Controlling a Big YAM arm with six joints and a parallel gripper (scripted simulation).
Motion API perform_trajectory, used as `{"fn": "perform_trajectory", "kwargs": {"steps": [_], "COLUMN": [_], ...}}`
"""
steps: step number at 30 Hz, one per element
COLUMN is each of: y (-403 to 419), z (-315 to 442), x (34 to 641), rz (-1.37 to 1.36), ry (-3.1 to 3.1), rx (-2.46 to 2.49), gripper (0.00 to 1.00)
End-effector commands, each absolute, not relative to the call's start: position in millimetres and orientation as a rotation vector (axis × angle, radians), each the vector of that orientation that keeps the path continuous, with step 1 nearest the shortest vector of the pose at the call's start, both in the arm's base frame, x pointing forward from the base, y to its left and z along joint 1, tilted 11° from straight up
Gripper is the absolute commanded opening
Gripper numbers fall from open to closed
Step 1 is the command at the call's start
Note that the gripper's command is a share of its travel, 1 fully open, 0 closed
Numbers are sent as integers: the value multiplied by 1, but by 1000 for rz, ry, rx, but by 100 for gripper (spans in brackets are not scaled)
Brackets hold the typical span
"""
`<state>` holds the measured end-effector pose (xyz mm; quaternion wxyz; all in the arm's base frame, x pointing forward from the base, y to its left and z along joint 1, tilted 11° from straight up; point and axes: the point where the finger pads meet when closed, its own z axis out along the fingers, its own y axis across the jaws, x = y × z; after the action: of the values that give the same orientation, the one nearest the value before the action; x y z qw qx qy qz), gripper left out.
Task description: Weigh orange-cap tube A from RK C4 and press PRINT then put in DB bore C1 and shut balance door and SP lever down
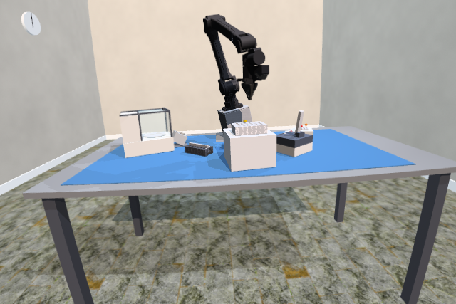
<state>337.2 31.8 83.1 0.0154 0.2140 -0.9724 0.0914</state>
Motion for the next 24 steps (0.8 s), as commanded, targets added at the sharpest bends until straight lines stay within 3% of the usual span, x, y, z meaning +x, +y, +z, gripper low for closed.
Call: {"fn": "perform_trajectory", "kwargs": {"steps": [1, 24], "y": [59, 216], "z": [99, 63], "x": [377, 452], "rz": [305, 287], "ry": [-3107, -3065], "rx": [608, 686], "gripper": [0, 0]}}
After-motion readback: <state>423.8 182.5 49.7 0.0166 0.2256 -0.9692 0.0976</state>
